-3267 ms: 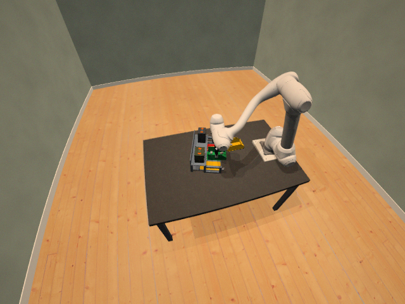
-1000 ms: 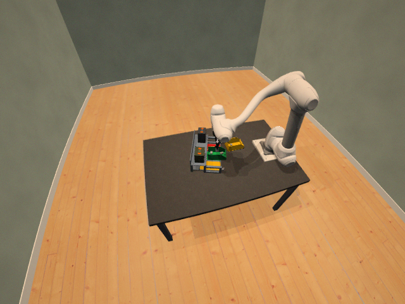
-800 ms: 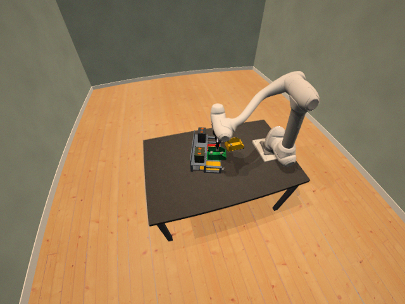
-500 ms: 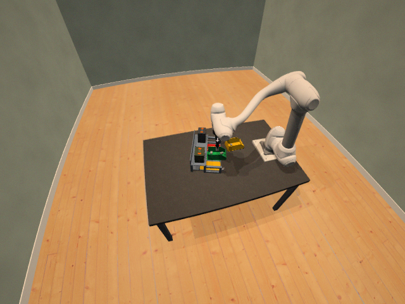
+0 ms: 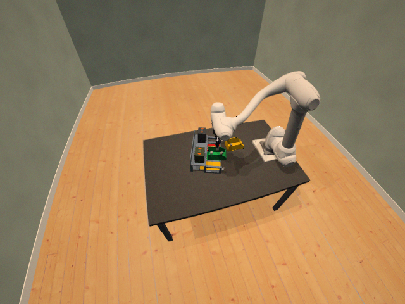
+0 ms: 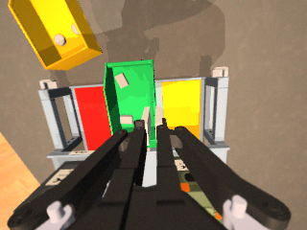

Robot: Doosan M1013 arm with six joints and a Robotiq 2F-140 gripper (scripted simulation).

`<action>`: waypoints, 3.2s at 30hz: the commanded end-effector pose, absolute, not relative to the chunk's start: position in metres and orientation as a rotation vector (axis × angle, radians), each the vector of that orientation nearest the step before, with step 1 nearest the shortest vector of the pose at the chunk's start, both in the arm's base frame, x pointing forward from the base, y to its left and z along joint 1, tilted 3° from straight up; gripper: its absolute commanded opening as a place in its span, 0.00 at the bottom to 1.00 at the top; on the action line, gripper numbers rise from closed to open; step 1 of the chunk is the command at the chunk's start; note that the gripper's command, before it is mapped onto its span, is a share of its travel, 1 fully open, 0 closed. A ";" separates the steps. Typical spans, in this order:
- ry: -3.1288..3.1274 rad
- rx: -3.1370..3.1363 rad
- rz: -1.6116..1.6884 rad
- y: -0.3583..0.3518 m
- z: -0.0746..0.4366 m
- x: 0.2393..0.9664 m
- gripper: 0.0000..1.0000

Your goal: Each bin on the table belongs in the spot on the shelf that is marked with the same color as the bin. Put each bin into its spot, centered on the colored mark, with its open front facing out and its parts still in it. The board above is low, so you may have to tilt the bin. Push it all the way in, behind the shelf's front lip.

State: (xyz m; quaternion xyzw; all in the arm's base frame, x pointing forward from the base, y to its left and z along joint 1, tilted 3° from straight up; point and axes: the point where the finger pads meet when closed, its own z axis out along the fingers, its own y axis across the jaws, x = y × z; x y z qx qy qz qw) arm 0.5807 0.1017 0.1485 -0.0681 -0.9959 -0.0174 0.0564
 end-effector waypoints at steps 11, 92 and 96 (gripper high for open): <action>-3.021 -0.207 -0.053 0.102 0.149 0.581 0.10; -2.360 2.055 -0.086 0.072 0.125 0.452 0.10; -2.360 2.055 -0.086 0.072 0.125 0.452 0.10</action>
